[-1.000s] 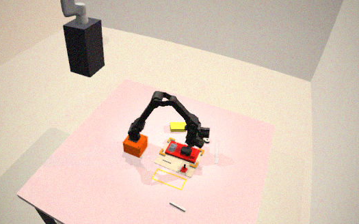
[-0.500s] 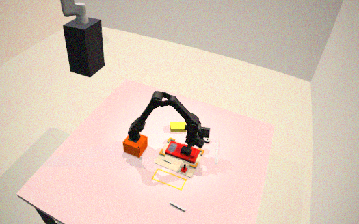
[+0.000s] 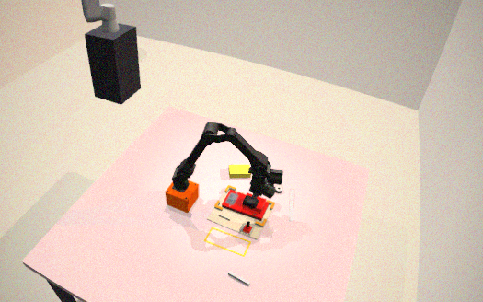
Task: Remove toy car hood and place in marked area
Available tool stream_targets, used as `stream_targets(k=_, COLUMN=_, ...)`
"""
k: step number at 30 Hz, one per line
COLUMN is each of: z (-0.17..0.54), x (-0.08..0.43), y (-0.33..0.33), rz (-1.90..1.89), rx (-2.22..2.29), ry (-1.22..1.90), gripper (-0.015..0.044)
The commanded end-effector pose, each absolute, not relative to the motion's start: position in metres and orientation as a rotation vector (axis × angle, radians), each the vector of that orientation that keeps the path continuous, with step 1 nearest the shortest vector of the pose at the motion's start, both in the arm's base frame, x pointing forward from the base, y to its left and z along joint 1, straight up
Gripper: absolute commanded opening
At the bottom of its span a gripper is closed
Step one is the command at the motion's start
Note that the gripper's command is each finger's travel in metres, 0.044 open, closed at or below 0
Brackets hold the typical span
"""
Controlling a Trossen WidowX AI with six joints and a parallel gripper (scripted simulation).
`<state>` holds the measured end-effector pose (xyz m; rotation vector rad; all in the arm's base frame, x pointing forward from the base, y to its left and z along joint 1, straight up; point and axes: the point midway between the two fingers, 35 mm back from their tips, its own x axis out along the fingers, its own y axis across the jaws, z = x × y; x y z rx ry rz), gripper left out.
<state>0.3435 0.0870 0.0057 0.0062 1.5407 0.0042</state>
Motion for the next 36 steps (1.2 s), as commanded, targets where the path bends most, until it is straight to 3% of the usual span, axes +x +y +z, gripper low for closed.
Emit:
stream_targets(k=1, z=0.012, x=0.344, y=0.087, rz=0.005, rx=0.007, ry=1.533, gripper=0.0000)
stream_targets(k=36, z=0.060, x=0.346, y=0.066, rz=0.003, rx=0.006, ry=1.536, gripper=0.0000)
